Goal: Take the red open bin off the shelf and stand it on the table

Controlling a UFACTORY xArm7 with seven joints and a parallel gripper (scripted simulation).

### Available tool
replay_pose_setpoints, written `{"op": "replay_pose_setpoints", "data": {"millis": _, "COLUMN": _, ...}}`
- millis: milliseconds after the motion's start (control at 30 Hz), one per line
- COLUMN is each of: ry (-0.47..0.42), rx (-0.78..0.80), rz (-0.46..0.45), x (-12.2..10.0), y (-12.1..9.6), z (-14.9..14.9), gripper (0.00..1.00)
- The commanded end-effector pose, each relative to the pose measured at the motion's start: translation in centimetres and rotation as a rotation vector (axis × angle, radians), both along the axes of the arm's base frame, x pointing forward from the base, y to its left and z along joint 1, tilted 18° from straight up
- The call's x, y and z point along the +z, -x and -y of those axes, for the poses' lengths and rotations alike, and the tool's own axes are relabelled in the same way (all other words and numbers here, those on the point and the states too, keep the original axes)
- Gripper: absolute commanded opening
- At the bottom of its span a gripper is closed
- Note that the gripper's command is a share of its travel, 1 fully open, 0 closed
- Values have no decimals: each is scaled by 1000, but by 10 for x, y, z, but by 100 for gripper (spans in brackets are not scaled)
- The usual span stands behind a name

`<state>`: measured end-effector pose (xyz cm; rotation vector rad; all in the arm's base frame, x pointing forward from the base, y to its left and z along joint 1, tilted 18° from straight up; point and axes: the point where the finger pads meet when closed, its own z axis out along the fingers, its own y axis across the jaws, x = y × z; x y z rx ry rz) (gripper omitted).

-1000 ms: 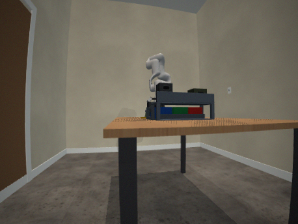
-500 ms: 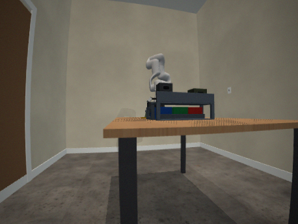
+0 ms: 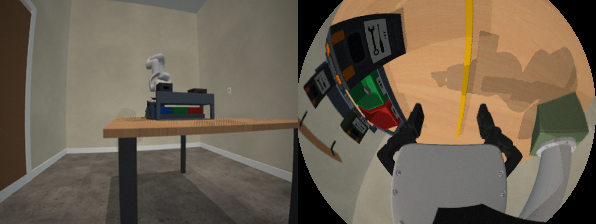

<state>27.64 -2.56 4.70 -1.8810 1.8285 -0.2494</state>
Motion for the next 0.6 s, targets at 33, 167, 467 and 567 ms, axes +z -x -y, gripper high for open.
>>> {"op": "replay_pose_setpoints", "data": {"millis": 33, "ry": 55, "rx": 24, "rz": -233, "x": 49, "y": 23, "z": 7, "gripper": 100}}
{"op": "replay_pose_setpoints", "data": {"millis": 167, "ry": 55, "rx": 24, "rz": -233, "x": 49, "y": 23, "z": 7, "gripper": 100}}
{"op": "replay_pose_setpoints", "data": {"millis": 467, "ry": 45, "rx": 19, "rz": -186, "x": 40, "y": 18, "z": 6, "gripper": 100}}
{"op": "replay_pose_setpoints", "data": {"millis": 567, "ry": 55, "rx": 24, "rz": -233, "x": 50, "y": 23, "z": 8, "gripper": 100}}
